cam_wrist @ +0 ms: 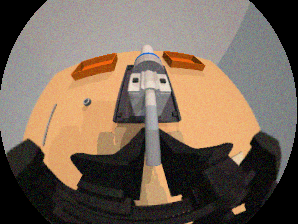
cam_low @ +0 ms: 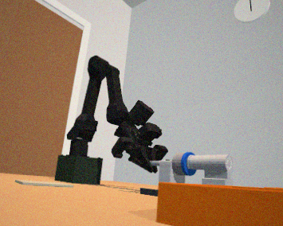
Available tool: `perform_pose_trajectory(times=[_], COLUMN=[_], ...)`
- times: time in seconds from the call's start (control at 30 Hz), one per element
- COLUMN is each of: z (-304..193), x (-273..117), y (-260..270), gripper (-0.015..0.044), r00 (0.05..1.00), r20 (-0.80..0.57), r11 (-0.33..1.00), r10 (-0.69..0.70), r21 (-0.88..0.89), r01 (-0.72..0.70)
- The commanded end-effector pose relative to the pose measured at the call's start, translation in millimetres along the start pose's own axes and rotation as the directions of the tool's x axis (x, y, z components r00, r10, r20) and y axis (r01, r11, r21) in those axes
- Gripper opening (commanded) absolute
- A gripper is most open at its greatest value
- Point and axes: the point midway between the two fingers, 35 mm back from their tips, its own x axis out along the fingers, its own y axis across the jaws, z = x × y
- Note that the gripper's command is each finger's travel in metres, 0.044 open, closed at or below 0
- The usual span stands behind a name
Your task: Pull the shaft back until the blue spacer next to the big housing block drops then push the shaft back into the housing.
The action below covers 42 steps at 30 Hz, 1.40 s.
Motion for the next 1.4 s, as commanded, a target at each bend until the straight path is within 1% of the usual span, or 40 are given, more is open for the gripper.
perform_pose_trajectory(times=[0.0, 1.37], z=[-0.5, -3.2], x=[-0.6, -3.2], y=[0.1, 0.1], gripper=[0.0000, 0.0000], r00=[1.000, 1.000], r20=[0.000, -0.001], r11=[1.000, 1.000], r10=[0.000, 0.000], r21=[0.003, 0.003], r01=[0.000, 0.000])
